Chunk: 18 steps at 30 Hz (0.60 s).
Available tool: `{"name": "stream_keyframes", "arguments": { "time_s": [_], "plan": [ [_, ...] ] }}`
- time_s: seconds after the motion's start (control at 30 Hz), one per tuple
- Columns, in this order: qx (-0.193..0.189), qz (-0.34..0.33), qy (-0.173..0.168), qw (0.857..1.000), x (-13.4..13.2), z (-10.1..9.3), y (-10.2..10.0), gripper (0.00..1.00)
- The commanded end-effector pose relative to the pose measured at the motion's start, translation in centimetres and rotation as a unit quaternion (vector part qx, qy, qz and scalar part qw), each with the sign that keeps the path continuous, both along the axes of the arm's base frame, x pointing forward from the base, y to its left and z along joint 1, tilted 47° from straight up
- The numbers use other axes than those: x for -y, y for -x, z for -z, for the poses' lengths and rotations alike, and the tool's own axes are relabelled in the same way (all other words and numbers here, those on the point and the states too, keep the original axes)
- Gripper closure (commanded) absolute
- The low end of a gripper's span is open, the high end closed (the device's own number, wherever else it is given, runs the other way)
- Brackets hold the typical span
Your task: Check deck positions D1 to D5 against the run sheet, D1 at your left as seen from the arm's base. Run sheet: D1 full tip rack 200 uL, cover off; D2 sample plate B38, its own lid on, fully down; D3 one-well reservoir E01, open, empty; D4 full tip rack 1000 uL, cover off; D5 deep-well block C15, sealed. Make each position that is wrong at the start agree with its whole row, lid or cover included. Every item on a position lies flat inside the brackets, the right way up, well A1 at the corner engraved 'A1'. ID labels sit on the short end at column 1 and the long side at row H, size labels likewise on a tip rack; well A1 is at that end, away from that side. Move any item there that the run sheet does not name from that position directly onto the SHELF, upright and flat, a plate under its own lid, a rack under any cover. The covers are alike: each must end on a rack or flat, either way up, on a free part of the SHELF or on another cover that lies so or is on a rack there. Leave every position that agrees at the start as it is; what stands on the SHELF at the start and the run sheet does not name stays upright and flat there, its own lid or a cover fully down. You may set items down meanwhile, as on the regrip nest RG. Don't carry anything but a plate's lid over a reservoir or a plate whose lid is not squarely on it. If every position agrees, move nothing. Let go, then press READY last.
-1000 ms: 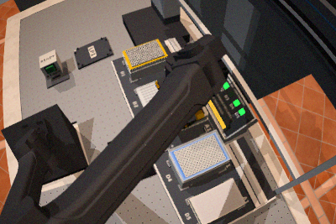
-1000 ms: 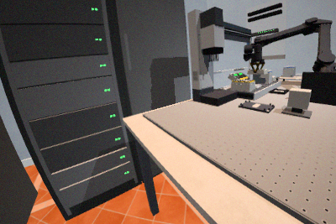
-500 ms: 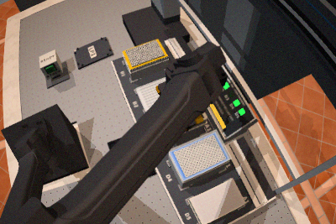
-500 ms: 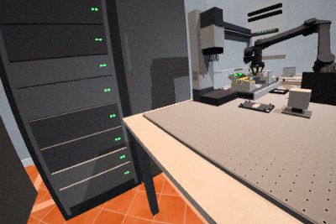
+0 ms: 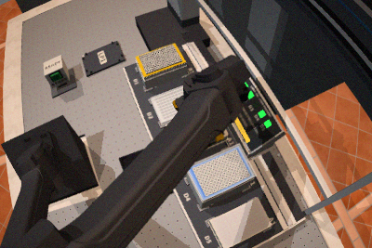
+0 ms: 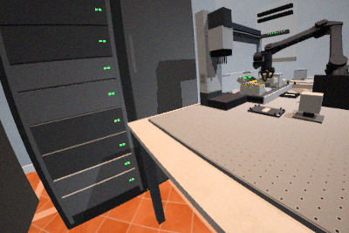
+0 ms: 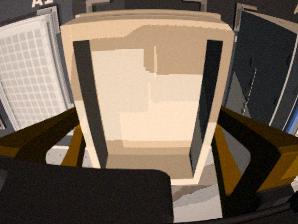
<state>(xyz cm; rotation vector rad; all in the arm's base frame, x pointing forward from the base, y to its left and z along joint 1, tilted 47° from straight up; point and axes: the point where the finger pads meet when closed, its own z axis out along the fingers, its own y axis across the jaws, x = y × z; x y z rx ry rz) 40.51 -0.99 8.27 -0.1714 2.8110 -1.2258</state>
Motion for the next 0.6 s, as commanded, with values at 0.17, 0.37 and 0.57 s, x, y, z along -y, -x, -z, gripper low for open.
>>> {"name": "stream_keyframes", "arguments": {
  "time_s": [0.17,0.37,0.57],
  "plan": [
    [0.000,-0.005,0.000,1.000,0.8,1.0,-0.7,1.00],
    [0.000,-0.005,0.000,1.000,1.5,1.6,-0.8,1.00],
    [0.000,-0.005,0.000,1.000,2.2,2.3,-0.9,1.00]
  ]
}}
